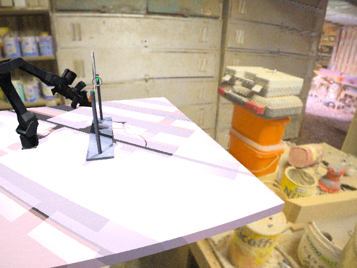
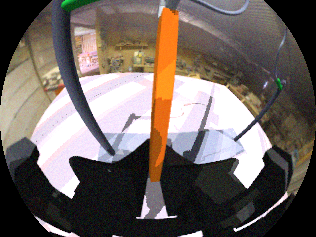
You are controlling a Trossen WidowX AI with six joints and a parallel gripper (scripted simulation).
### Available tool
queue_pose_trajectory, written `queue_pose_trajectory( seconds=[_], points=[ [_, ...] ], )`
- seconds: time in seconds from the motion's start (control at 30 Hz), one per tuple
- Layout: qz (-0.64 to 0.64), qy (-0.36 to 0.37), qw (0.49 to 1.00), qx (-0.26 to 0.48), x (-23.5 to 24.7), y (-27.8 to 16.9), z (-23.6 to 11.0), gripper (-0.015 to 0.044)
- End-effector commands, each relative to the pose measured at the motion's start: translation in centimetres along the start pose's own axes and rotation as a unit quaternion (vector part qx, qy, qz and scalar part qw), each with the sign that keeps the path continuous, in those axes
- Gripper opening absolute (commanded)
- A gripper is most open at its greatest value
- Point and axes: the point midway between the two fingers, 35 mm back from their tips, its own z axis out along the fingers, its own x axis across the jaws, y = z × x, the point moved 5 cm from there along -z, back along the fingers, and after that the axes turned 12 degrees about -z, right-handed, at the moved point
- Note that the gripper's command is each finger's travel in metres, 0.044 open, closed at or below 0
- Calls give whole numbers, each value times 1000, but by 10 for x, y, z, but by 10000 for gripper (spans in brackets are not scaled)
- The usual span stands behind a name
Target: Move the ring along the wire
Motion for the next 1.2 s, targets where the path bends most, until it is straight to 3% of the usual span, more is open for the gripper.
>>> queue_pose_trajectory(
  seconds=[0.0, 1.17],
  points=[
    [3, -2, 1000, -1, 5, 2, 0, -150],
    [2, -4, 1000, -5, 28, -7, 5, -150]
  ],
)
